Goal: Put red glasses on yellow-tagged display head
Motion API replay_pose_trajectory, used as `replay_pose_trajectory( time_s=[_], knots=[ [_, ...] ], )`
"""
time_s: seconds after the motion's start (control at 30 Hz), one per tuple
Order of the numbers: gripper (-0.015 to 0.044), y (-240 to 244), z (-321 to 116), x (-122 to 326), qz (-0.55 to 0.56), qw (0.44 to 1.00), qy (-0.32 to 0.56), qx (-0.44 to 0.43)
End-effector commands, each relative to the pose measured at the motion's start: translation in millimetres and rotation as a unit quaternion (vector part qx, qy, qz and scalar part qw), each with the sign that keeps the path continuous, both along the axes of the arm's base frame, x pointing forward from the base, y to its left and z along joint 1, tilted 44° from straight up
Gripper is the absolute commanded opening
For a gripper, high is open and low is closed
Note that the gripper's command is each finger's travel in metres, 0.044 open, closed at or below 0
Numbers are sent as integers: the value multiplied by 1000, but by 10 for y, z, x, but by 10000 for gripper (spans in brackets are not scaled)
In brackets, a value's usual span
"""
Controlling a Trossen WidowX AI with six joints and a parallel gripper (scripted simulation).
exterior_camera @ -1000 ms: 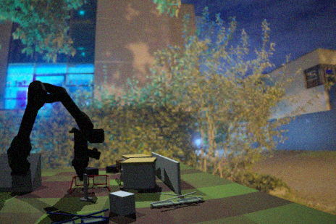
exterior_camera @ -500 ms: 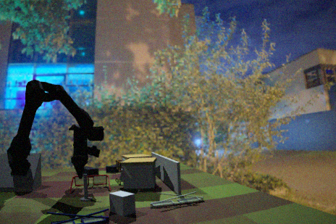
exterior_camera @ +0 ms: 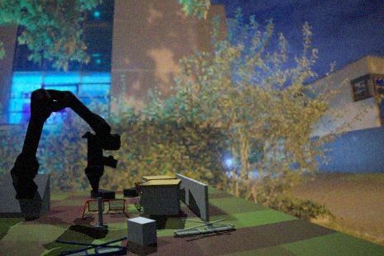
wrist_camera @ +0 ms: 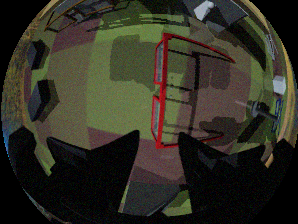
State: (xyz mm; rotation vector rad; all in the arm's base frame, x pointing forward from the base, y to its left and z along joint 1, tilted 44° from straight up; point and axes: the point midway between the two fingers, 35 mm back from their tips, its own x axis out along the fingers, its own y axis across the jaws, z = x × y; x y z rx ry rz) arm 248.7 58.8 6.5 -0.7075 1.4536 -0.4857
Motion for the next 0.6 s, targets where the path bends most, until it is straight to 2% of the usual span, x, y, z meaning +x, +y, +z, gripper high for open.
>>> replay_pose_trajectory(
  time_s=[0.0, 0.13, 0.2, 0.23, 0.57],
  knots=[
    [200, 1, -3, 1, 2, 1000, 0, 0],
    [200, -1, 72, -3, -6, 1000, -1, 1],
    [147, -1, 72, -3, -6, 1000, -1, 1],
    [140, -1, 72, -3, -6, 1000, -1, 1],
    [140, -11, 60, 0, -6, 1000, -1, 1]
  ],
)
